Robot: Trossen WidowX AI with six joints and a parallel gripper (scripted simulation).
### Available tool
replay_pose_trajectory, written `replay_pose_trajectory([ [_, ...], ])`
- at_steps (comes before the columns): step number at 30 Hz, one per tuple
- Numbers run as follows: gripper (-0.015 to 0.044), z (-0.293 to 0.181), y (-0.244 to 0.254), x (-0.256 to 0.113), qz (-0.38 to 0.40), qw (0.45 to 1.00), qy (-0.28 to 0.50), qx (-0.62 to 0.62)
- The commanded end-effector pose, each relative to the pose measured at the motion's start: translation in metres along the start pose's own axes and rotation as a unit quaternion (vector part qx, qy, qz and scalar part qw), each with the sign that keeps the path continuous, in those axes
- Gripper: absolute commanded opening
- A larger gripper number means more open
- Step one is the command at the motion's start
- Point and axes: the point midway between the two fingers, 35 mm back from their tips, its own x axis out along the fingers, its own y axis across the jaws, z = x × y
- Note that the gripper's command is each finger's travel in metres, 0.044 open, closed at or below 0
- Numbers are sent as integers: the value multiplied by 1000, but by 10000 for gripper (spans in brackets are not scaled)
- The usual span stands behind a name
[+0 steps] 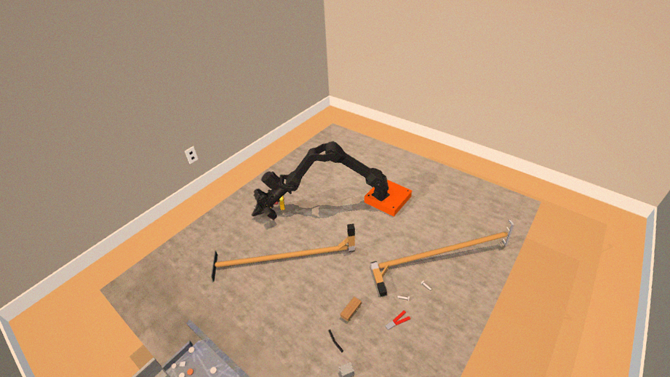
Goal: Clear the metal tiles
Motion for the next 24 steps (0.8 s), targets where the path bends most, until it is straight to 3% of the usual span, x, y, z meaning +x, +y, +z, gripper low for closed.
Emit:
replay_pose_trajectory([
  [1,0,-16,-5,-5,1,1000,12,5],
  [11,0,-21,-13,-14,1,1000,11,5],
  [24,0,32,-14,-32,-1,1000,-1,0],
])
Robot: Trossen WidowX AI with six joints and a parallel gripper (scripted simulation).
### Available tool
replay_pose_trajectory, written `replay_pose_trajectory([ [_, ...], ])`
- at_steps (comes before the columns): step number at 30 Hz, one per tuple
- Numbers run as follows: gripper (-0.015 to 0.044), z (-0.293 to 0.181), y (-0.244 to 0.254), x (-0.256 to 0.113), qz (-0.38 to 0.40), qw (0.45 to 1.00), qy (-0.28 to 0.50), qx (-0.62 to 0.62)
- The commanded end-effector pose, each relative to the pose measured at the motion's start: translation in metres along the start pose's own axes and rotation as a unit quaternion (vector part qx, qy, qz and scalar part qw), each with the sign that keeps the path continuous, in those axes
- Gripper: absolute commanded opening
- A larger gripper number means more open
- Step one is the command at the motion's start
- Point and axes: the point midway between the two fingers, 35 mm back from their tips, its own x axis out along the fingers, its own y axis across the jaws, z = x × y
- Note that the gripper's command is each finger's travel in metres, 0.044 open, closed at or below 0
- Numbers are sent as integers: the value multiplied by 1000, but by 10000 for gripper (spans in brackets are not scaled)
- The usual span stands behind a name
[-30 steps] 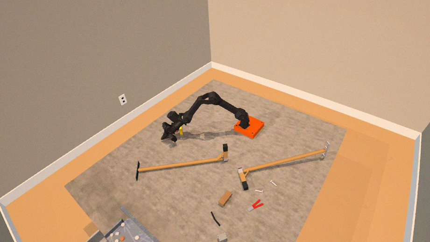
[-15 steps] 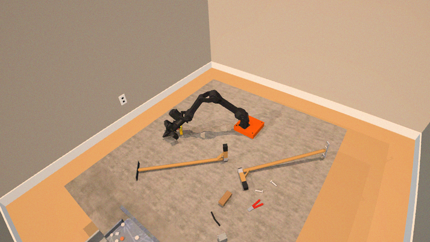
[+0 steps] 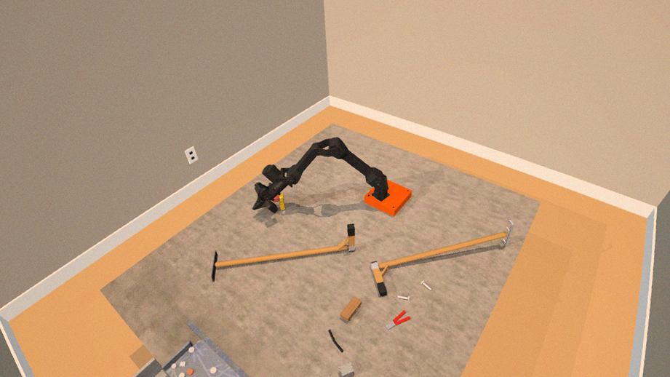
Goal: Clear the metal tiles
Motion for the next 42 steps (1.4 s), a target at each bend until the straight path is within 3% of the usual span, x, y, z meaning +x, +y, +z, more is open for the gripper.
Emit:
replay_pose_trajectory([
  [1,0,18,-1,-8,-1,1000,-2,-1],
  [19,0,62,3,-38,1,1000,0,-7],
  [42,0,70,111,-31,86,968,62,-225],
])
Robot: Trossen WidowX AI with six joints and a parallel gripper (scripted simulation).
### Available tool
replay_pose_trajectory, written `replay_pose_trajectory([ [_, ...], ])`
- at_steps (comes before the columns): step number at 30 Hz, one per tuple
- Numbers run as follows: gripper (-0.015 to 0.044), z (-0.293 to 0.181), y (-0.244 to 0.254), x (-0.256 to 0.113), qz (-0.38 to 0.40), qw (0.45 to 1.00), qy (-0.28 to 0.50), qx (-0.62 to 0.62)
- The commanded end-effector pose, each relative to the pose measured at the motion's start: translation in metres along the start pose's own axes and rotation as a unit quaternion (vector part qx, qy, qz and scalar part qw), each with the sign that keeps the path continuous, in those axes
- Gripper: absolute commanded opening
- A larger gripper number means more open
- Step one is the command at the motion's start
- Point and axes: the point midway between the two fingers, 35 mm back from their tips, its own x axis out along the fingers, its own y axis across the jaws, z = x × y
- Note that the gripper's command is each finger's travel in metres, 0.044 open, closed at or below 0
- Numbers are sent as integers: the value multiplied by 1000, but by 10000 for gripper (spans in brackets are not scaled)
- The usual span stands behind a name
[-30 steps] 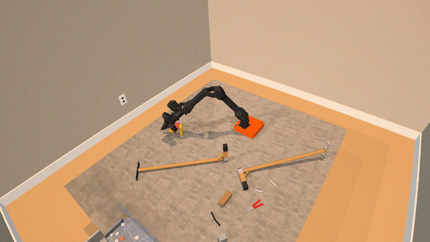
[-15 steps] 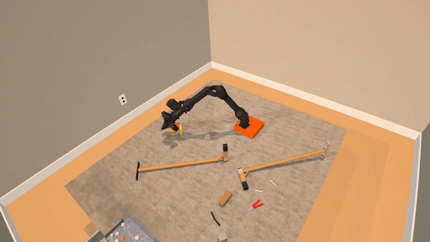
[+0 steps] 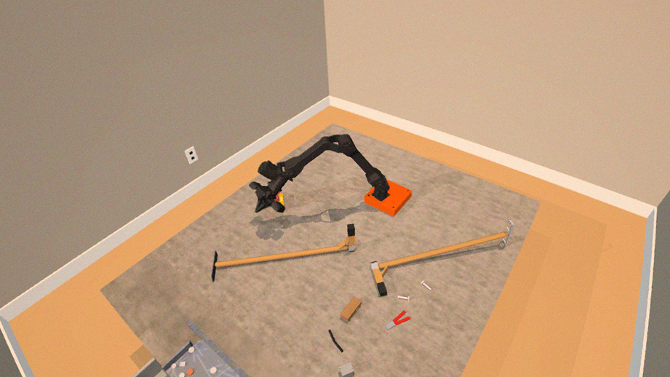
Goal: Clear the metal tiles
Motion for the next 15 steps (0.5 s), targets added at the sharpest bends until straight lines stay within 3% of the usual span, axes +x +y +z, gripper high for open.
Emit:
replay_pose_trajectory([
  [1,0,10,19,1,17,999,10,-48],
  [15,0,33,80,0,76,978,33,-191],
])
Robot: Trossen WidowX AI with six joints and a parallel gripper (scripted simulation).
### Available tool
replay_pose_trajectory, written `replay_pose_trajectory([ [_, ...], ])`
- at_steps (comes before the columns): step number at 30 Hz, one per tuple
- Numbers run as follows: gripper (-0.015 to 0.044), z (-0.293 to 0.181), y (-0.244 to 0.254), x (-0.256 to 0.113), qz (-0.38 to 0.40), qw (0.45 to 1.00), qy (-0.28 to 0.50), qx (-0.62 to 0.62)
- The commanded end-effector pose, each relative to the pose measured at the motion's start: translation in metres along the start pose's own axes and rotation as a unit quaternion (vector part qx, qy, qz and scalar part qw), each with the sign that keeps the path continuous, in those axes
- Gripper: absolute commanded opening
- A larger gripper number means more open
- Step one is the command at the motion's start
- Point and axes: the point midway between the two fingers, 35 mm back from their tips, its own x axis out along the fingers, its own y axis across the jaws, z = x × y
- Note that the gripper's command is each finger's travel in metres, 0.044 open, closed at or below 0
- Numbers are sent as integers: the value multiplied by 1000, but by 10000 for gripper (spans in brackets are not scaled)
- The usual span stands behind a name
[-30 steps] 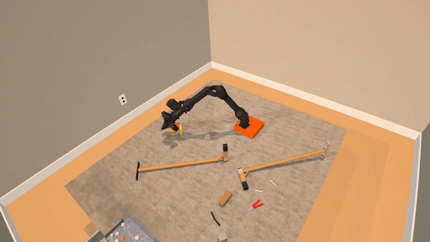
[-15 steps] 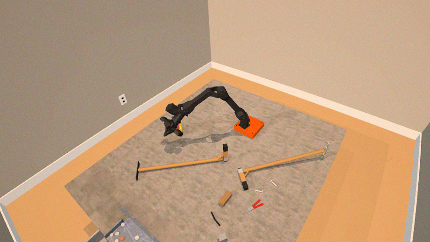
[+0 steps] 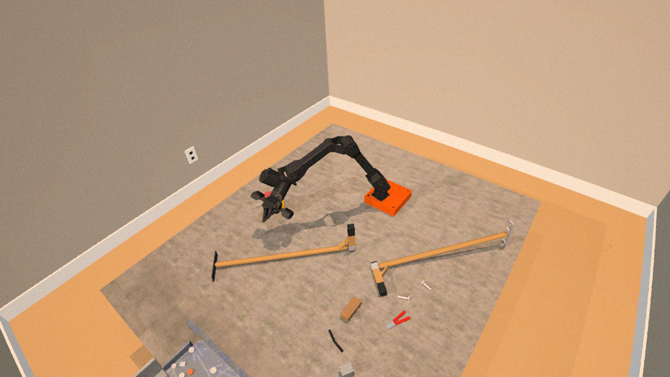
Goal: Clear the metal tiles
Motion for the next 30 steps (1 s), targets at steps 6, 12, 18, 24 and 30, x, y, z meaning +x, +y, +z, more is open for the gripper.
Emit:
replay_pose_trajectory([
  [6,0,26,35,-1,40,994,12,-103],
  [12,0,40,58,-4,66,984,17,-167],
  [18,0,54,81,-8,93,968,19,-232],
  [24,0,66,105,-14,119,948,19,-296],
  [30,0,76,128,-21,144,922,18,-359],
])
